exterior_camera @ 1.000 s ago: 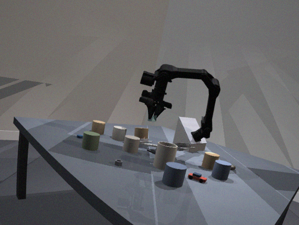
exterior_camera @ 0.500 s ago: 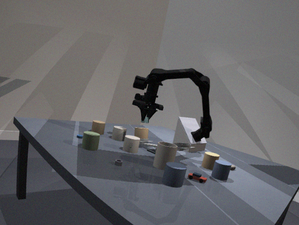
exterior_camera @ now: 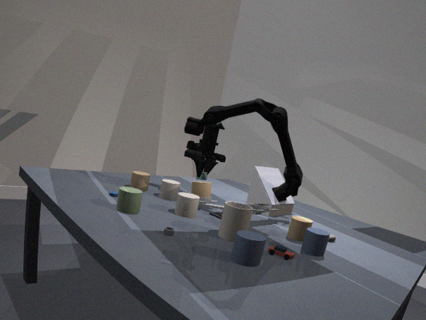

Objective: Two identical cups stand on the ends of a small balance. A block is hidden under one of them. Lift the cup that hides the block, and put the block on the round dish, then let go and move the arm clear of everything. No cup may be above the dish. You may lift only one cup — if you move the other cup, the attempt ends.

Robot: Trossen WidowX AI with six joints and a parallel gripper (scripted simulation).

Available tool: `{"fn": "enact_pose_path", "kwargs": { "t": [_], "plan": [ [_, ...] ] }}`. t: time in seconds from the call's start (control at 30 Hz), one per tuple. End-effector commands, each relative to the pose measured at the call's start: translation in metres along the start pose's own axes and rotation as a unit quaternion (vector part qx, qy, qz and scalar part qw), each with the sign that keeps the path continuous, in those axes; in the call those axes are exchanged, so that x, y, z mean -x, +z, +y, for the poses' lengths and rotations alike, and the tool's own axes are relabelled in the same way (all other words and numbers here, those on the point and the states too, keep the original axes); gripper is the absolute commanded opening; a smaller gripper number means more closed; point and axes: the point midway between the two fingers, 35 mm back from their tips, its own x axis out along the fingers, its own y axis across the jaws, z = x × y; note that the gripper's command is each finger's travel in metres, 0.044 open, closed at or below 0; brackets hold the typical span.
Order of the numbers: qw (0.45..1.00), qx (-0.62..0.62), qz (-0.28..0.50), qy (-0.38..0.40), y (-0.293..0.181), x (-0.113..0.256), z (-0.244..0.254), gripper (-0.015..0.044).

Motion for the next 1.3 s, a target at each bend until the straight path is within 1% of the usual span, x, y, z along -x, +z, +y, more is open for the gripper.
{"fn": "enact_pose_path", "kwargs": {
  "t": [0.0, 0.27, 0.53, 0.8, 1.27],
  "plan": [
    [1.0, 0.006, 0.005, -0.003, 0.015, -0.012, -0.017, 0.0],
    [1.0, 0.008, 0.007, -0.003, 0.02, -0.021, -0.022, 0.0],
    [1.0, 0.008, 0.007, -0.003, 0.019, -0.057, -0.022, 0.0],
    [1.0, 0.008, 0.007, -0.003, 0.019, -0.061, -0.022, 0.0],
    [1.0, 0.008, 0.008, -0.003, 0.018, -0.079, -0.022, 0.0]
  ]
}}
